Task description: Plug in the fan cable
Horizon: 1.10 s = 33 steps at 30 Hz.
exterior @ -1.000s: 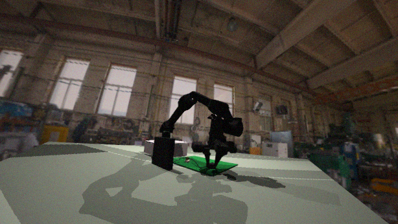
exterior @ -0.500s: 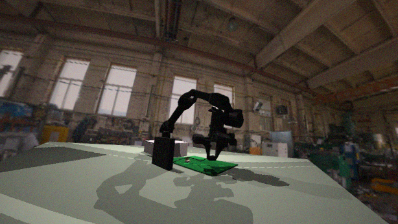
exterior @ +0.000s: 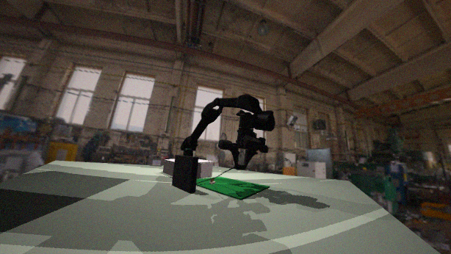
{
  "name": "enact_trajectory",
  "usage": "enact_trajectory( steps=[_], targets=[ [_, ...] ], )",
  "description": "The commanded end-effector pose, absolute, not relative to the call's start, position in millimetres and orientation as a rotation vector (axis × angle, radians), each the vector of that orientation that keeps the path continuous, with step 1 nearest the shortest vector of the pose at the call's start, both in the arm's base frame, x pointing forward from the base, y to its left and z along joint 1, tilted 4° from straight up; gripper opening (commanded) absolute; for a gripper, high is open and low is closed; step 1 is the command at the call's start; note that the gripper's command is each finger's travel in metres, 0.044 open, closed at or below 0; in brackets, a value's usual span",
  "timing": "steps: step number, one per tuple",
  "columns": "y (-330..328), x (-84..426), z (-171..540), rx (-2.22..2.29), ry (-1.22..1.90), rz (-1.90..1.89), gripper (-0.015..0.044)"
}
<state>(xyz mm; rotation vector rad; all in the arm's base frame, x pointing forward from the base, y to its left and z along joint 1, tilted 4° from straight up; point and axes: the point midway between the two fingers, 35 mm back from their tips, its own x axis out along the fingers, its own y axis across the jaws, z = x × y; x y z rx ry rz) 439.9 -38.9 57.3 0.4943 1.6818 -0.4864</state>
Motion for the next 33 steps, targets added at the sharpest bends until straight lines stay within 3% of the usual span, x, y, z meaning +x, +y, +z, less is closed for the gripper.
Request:
enact_trajectory(
  steps=[1, 33],
  targets=[
    [-37, 439, 64, 0.506, 1.673, -0.491, 0.0],
    [-23, 371, 59, 0.724, 1.364, -0.8, 0.0]
  ],
)
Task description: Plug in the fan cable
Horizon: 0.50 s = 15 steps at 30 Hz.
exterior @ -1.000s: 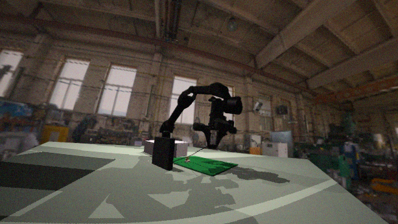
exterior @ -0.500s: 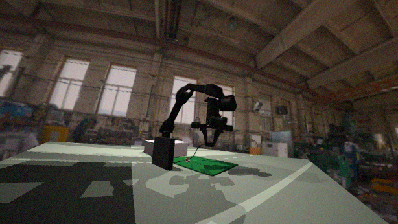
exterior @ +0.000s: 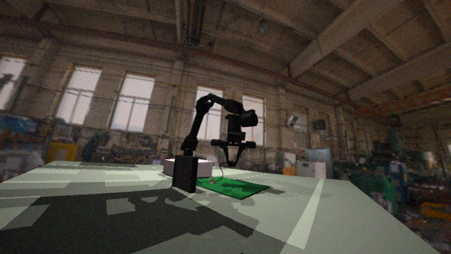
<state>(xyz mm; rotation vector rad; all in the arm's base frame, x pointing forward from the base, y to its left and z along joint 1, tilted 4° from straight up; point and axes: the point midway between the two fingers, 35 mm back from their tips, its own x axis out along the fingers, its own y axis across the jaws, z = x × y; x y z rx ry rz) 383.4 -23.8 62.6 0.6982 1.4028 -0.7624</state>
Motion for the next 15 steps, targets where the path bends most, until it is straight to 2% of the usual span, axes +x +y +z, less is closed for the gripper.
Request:
enact_trajectory(
  steps=[1, 15],
  targets=[
    [-22.8, 368.1, 58.9, 0.73, 1.356, -0.807, 0.0],
    [-23.4, 371.2, 51.3, 0.692, 1.311, -0.813, 0.0]
  ],
)
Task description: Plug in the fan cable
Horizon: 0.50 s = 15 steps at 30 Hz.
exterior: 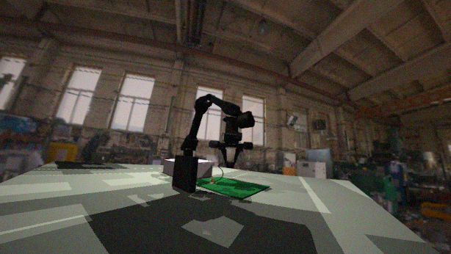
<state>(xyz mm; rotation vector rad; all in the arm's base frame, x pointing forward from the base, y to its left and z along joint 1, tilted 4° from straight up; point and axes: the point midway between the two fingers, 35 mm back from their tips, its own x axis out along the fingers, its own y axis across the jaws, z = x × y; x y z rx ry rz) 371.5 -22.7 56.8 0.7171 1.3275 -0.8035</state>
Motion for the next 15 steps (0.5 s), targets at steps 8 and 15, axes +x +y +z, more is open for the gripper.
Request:
enact_trajectory(
  steps=[8, 15],
  targets=[
    [-24, 378, 42, 0.63, 1.251, -0.814, 0.0],
    [-25, 384, 34, 0.576, 1.197, -0.815, 0.0]
  ],
)
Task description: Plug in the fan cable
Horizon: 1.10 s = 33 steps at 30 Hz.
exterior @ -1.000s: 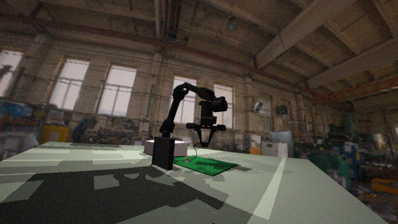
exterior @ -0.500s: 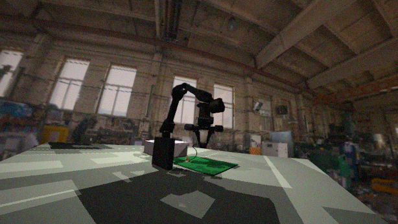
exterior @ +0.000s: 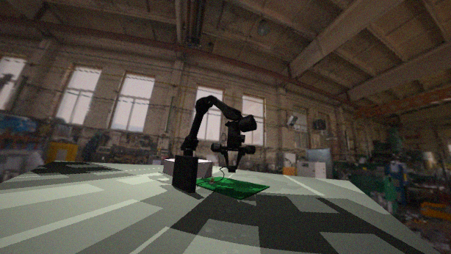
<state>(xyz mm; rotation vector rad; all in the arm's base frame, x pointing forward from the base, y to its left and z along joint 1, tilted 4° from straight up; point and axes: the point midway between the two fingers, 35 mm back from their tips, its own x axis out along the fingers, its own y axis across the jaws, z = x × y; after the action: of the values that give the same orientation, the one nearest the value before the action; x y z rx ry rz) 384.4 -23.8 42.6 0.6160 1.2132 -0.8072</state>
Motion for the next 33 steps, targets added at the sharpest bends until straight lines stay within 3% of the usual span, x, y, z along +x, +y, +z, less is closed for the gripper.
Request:
enact_trajectory(
  steps=[1, 33],
  targets=[
    [-25, 385, 33, 0.569, 1.189, -0.815, 0.0],
    [-22, 405, 9, 0.359, 0.93, -0.829, 0.0]
  ],
)
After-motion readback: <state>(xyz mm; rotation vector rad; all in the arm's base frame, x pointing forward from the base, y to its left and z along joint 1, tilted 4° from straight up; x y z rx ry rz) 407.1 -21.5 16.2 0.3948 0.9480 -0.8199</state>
